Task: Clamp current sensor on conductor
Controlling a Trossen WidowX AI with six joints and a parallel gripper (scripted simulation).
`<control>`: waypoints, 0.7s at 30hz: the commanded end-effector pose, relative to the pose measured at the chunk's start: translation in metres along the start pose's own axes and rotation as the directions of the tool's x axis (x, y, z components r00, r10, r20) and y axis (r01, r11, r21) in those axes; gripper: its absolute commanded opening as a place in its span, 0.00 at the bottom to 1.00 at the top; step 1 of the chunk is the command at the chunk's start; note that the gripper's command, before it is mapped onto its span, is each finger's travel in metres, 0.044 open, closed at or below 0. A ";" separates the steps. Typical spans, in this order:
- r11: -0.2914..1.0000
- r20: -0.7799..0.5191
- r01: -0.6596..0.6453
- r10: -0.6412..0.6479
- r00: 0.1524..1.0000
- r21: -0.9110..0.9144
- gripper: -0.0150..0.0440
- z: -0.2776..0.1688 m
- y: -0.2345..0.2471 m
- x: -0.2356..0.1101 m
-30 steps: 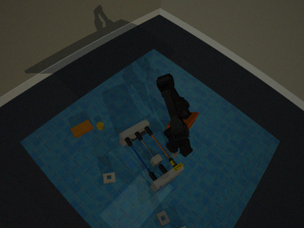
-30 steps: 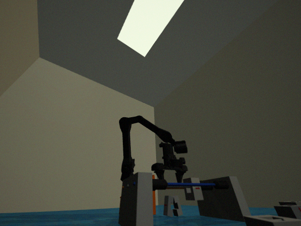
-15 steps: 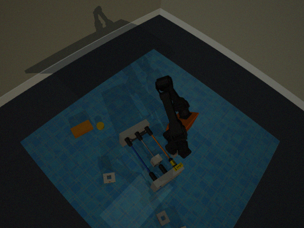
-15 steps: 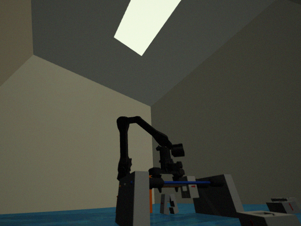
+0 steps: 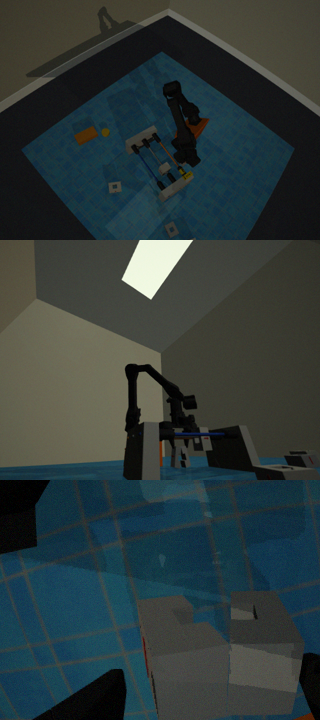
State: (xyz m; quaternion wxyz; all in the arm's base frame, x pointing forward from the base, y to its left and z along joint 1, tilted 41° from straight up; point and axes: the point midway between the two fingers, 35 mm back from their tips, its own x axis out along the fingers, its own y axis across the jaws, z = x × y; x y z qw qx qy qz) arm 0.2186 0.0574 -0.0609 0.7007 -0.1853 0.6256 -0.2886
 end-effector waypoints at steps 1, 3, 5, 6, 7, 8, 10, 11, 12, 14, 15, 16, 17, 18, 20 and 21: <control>1.000 0.000 -0.001 0.001 1.000 0.001 0.74 0.000 0.000 -0.001; 1.000 0.000 -0.001 0.001 1.000 0.001 0.72 0.000 0.000 -0.001; 1.000 0.000 -0.001 0.001 1.000 0.001 0.70 0.000 0.000 -0.001; 1.000 0.000 -0.001 0.001 1.000 0.001 0.69 0.000 0.000 -0.001; 1.000 0.000 -0.001 0.001 1.000 0.001 0.68 0.000 0.000 -0.001; 1.000 0.000 -0.001 0.001 1.000 0.001 0.66 0.000 0.000 -0.001; 1.000 0.000 -0.001 0.001 1.000 0.001 0.64 0.000 0.000 -0.001; 1.000 0.000 -0.001 0.001 1.000 0.001 0.63 0.000 0.000 -0.001; 1.000 0.000 -0.001 0.001 1.000 0.001 0.59 0.000 0.000 -0.002; 1.000 0.000 -0.001 0.001 1.000 0.001 0.50 0.001 0.001 -0.006; 1.000 0.000 -0.002 0.002 1.000 0.000 0.45 0.002 0.002 -0.010; 1.000 0.000 -0.002 0.002 1.000 0.000 0.41 0.002 0.003 -0.014; 1.000 0.000 -0.003 0.003 1.000 -0.001 0.36 0.003 0.004 -0.020; 1.000 0.000 -0.004 0.004 1.000 -0.001 0.32 0.004 0.004 -0.025; 1.000 0.000 -0.004 0.004 1.000 -0.002 0.25 0.005 0.005 -0.037; 1.000 0.000 -0.004 0.004 1.000 -0.002 0.25 0.005 0.006 -0.043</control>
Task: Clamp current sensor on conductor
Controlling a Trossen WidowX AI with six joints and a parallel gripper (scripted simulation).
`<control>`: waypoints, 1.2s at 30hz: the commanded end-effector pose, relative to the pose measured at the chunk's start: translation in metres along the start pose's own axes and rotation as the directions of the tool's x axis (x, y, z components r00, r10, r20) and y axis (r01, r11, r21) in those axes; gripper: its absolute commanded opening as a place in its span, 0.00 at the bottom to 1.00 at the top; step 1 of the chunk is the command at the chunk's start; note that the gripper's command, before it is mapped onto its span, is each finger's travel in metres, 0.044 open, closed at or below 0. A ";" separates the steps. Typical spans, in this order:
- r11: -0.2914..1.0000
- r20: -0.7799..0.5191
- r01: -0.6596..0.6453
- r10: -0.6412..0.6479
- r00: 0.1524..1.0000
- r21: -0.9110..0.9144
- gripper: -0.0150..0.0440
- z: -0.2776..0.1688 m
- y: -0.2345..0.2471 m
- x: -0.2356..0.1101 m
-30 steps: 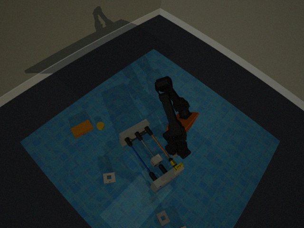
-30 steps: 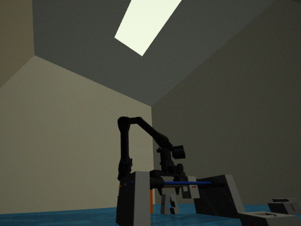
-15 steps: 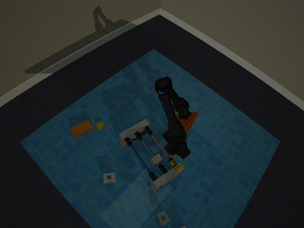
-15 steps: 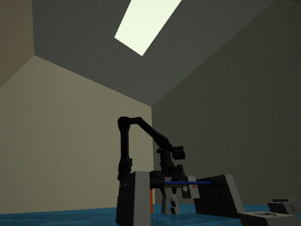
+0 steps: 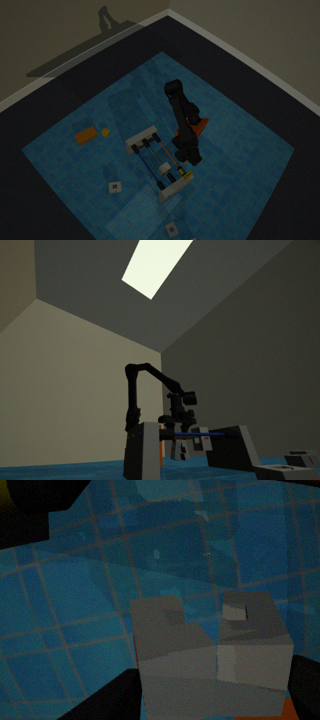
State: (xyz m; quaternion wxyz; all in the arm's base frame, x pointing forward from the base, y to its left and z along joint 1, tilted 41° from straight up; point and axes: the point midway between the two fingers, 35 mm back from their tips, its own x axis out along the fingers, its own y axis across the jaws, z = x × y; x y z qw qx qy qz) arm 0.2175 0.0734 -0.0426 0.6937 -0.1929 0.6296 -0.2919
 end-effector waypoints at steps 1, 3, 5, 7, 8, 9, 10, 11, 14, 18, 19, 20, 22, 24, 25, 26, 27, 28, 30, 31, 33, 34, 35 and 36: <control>1.000 0.011 -0.021 0.021 1.000 0.008 0.25 0.005 0.005 -0.025; 1.000 0.011 -0.021 0.021 1.000 0.007 0.25 0.005 0.005 -0.037; 1.000 0.011 -0.021 0.021 1.000 0.007 0.25 0.004 0.005 -0.050; 1.000 0.011 -0.020 0.020 1.000 0.006 0.25 0.003 0.004 -0.062; 1.000 0.011 -0.019 0.019 1.000 0.006 0.25 0.002 0.003 -0.068; 1.000 0.011 -0.018 0.018 1.000 0.006 0.25 0.002 0.002 -0.075; 1.000 0.011 -0.018 0.018 1.000 0.005 0.25 0.001 0.002 -0.081; 1.000 0.011 -0.017 0.017 1.000 0.005 0.25 0.000 0.001 -0.087; 1.000 0.011 -0.014 0.014 1.000 0.005 0.25 -0.003 -0.002 -0.102; 1.000 0.011 -0.015 0.014 1.000 0.026 0.25 -0.002 -0.004 -0.103; 0.999 0.011 -0.015 0.015 1.000 0.047 0.25 -0.001 -0.005 -0.102; 0.997 0.011 -0.016 0.016 1.000 0.075 0.25 0.001 -0.006 -0.102; 0.988 0.011 -0.018 0.017 1.000 0.150 0.25 0.005 -0.011 -0.102; 0.971 0.011 -0.021 0.018 1.000 0.236 0.25 0.009 -0.016 -0.102; 0.960 0.011 -0.021 0.019 1.000 0.279 0.25 0.011 -0.018 -0.102; 0.947 0.011 -0.022 0.020 1.000 0.321 0.25 0.013 -0.021 -0.102; 0.932 0.011 -0.023 0.020 1.000 0.362 0.25 0.015 -0.024 -0.102; 0.915 0.011 -0.023 0.021 1.000 0.403 0.25 0.017 -0.026 -0.101; 0.876 0.011 -0.024 0.021 1.000 0.482 0.25 0.022 -0.032 -0.101; 0.853 0.011 -0.024 0.022 1.000 0.521 0.25 0.024 -0.034 -0.101; 0.804 0.012 -0.024 0.022 1.000 0.594 0.25 0.027 -0.040 -0.100; 0.777 0.012 -0.024 0.022 1.000 0.629 0.25 0.029 -0.043 -0.100; 0.748 0.012 -0.024 0.022 1.000 0.663 0.25 0.031 -0.046 -0.100; 0.718 0.012 -0.024 0.022 1.000 0.695 0.25 0.033 -0.048 -0.100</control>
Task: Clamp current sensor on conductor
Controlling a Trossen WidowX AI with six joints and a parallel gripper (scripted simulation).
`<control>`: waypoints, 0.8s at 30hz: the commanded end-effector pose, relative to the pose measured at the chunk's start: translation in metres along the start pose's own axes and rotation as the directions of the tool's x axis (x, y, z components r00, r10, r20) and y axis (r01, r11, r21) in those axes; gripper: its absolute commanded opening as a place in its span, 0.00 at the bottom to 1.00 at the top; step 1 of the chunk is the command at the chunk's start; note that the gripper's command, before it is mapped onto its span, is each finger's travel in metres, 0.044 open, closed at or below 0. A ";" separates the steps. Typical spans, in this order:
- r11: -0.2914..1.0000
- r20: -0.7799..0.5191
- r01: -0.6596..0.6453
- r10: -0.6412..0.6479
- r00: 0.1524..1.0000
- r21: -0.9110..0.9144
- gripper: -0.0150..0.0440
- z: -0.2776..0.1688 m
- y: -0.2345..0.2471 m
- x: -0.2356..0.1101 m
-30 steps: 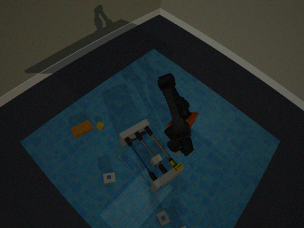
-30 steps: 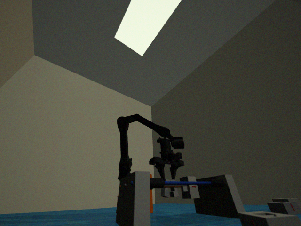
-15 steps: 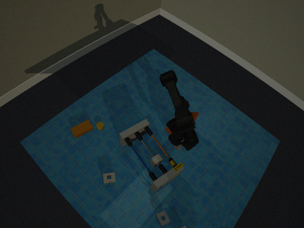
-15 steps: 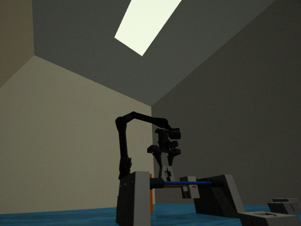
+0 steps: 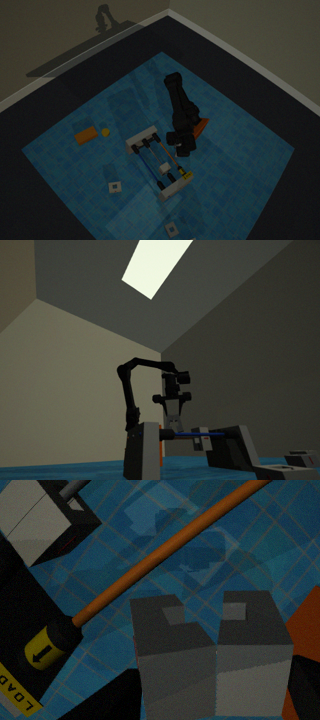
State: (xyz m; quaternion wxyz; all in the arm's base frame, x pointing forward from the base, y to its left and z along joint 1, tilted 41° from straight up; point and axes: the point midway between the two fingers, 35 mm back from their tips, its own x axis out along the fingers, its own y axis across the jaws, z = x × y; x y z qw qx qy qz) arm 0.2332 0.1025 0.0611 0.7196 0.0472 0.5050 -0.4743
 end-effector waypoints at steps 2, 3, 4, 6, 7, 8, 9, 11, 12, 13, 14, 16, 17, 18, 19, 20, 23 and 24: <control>0.980 0.007 -0.012 0.011 1.000 0.199 0.25 0.016 -0.004 -0.002; 0.970 0.007 -0.012 0.011 1.000 0.242 0.25 0.019 -0.005 -0.002; 0.958 0.007 -0.012 0.010 1.000 0.285 0.25 0.022 -0.007 -0.001; 0.929 0.008 -0.012 0.010 1.000 0.369 0.25 0.029 -0.009 -0.001; 0.912 0.008 -0.012 0.010 1.000 0.410 0.25 0.032 -0.011 -0.001; 0.893 0.009 -0.012 0.009 1.000 0.450 0.25 0.035 -0.012 0.000; 0.872 0.009 -0.012 0.009 1.000 0.490 0.25 0.038 -0.014 0.000; 0.825 0.011 -0.012 0.008 1.000 0.565 0.25 0.044 -0.017 0.001; 0.799 0.011 -0.012 0.007 1.000 0.601 0.25 0.047 -0.019 0.001; 0.771 0.012 -0.012 0.006 1.000 0.636 0.25 0.050 -0.020 0.002; 0.742 0.013 -0.013 0.006 1.000 0.670 0.25 0.053 -0.022 0.002; 0.680 0.014 -0.013 0.004 1.000 0.733 0.25 0.059 -0.026 0.003; 0.646 0.015 -0.013 0.003 1.000 0.763 0.25 0.062 -0.028 0.003; 0.612 0.016 -0.014 0.002 1.000 0.791 0.25 0.065 -0.029 0.003; 0.582 0.016 -0.014 0.001 1.000 0.813 0.25 0.067 -0.031 0.004; 0.564 0.017 -0.014 0.001 1.000 0.826 0.25 0.068 -0.032 0.004; 0.558 0.017 -0.014 0.000 1.000 0.830 0.25 0.069 -0.032 0.004; 0.558 0.017 -0.014 0.001 1.000 0.830 0.25 0.069 -0.032 0.005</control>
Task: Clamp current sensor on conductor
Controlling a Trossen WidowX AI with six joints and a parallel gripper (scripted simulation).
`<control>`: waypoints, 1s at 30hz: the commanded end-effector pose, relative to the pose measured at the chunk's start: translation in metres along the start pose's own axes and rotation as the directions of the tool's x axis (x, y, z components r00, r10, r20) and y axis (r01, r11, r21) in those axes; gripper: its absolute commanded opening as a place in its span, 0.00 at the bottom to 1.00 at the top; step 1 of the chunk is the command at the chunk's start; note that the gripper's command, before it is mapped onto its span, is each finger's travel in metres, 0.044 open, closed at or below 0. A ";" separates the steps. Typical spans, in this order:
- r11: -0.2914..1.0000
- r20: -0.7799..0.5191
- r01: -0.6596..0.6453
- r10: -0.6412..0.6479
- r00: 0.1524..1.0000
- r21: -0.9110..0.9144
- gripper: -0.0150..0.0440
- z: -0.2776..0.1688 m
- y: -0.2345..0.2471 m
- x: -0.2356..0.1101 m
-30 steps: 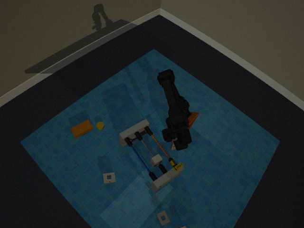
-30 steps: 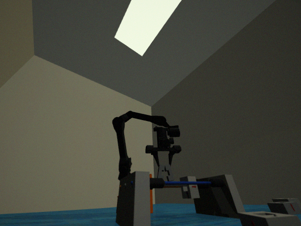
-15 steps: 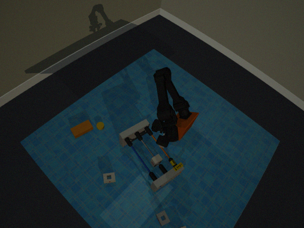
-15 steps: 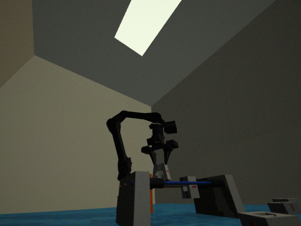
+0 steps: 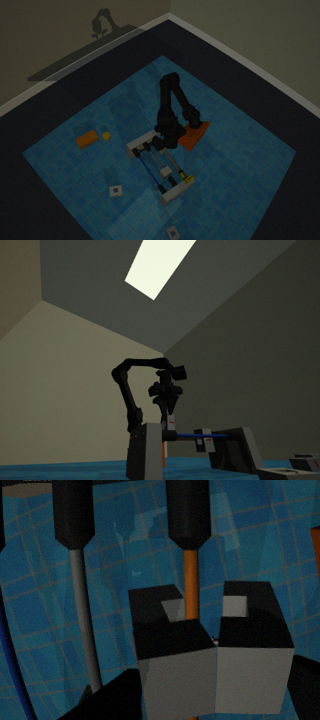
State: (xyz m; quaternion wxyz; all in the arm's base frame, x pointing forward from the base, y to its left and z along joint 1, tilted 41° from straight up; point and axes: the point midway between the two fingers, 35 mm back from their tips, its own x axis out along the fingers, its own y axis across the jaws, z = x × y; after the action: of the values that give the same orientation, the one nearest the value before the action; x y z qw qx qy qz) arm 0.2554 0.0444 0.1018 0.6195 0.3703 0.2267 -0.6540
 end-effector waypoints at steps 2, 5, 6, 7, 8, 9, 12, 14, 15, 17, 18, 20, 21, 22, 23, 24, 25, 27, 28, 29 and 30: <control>1.000 0.000 -0.010 0.010 1.000 0.023 0.25 0.001 0.002 0.000; 1.000 0.000 -0.010 0.011 1.000 0.023 0.25 0.001 0.002 0.005; 1.000 0.000 -0.011 0.011 1.000 0.023 0.25 0.001 0.003 0.007; 1.000 -0.001 -0.011 0.011 1.000 0.023 0.25 0.001 0.003 0.008; 1.000 -0.001 -0.011 0.011 1.000 0.023 0.25 0.001 0.003 0.010; 1.000 -0.001 -0.011 0.011 1.000 0.023 0.25 0.001 0.003 0.011; 1.000 -0.001 -0.011 0.011 1.000 0.023 0.25 0.001 0.003 0.016; 1.000 -0.001 -0.011 0.011 1.000 0.023 0.25 0.001 0.003 0.020; 1.000 -0.001 -0.011 0.011 1.000 0.023 0.25 0.001 0.003 0.021; 1.000 -0.001 -0.011 0.011 1.000 0.023 0.25 0.001 0.003 0.025; 1.000 -0.001 -0.011 0.011 1.000 0.023 0.25 0.001 0.004 0.026; 1.000 -0.001 -0.011 0.011 1.000 0.023 0.25 0.001 0.004 0.030; 1.000 -0.001 -0.011 0.011 1.000 0.023 0.25 0.001 0.004 0.031; 1.000 0.000 -0.011 0.011 1.000 0.023 0.25 0.001 0.004 0.033; 1.000 0.000 -0.011 0.011 1.000 0.024 0.25 0.001 0.004 0.034; 1.000 0.000 -0.011 0.011 1.000 0.024 0.25 0.001 0.004 0.036; 1.000 0.000 -0.011 0.011 1.000 0.024 0.25 0.001 0.003 0.038; 1.000 0.000 -0.011 0.011 1.000 0.024 0.25 0.001 0.003 0.041; 1.000 0.000 -0.011 0.011 1.000 0.024 0.25 0.001 0.003 0.043; 1.000 0.000 -0.012 0.012 1.000 0.024 0.25 0.001 0.003 0.044; 1.000 0.001 -0.012 0.012 1.000 0.024 0.25 0.001 0.003 0.046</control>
State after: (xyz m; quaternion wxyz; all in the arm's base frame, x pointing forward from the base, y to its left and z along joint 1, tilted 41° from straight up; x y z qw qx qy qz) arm 0.2609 0.0167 0.0712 0.6158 0.3820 0.2172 -0.6540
